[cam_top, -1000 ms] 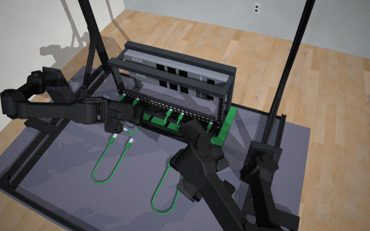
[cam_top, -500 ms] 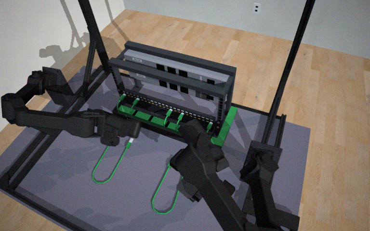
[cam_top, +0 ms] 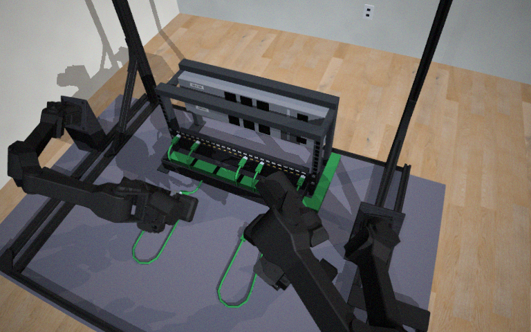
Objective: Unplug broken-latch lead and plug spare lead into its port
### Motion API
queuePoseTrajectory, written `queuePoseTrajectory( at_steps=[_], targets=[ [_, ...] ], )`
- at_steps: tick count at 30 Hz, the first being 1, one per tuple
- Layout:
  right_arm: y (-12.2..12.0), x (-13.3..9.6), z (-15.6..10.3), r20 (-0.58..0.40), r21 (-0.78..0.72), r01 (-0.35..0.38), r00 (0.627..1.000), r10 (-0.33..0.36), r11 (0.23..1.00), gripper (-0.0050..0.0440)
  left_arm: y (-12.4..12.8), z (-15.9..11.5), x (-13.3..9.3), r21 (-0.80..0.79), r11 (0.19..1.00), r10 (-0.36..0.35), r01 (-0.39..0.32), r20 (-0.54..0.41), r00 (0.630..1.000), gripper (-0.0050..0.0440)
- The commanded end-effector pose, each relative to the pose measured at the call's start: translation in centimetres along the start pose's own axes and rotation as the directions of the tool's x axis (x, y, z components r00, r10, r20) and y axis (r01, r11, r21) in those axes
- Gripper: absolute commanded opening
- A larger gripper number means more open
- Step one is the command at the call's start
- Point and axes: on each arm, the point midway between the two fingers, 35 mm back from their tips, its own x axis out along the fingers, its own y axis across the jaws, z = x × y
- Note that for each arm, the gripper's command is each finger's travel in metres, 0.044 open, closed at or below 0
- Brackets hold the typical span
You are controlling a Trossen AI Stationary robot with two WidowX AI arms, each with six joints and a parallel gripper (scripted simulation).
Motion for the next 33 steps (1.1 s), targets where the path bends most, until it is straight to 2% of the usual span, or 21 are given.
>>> queuePoseTrajectory(
  at_steps=[1,2,3,19,20,33],
  targets=[
    [0.1,0.0,-0.1,0.003,-0.009,0.001,1.0,-0.001,1.0,0.0176,0.0,0.0,0.0,0.0,1.0,0.0,0.0,0.0,1.0,0.0176],
    [0.1,0.0,-0.1,0.003,-0.009,0.001,1.0,-0.001,1.0,0.0176,0.0,0.0,0.0,0.0,1.0,0.0,0.0,0.0,1.0,0.0176],
    [0.0,6.0,0.5,0.007,-0.008,0.007,1.0,-0.007,1.0,0.0176,0.0,0.0,0.0,0.0,1.0,0.0,0.0,0.0,1.0,0.0176],
    [0.0,6.0,0.5,0.007,-0.008,0.007,1.0,-0.007,1.0,0.0176,0.0,0.0,0.0,0.0,1.0,0.0,0.0,0.0,1.0,0.0176],
    [0.0,7.0,0.5,0.008,-0.009,0.008,1.0,-0.008,1.0,0.0176,0.0,0.0,0.0,0.0,1.0,0.0,0.0,0.0,1.0,0.0176],
    [0.0,7.0,0.5,0.008,-0.009,0.008,1.0,-0.008,1.0,0.0176,0.0,0.0,0.0,0.0,1.0,0.0,0.0,0.0,1.0,0.0176]
  ],
)
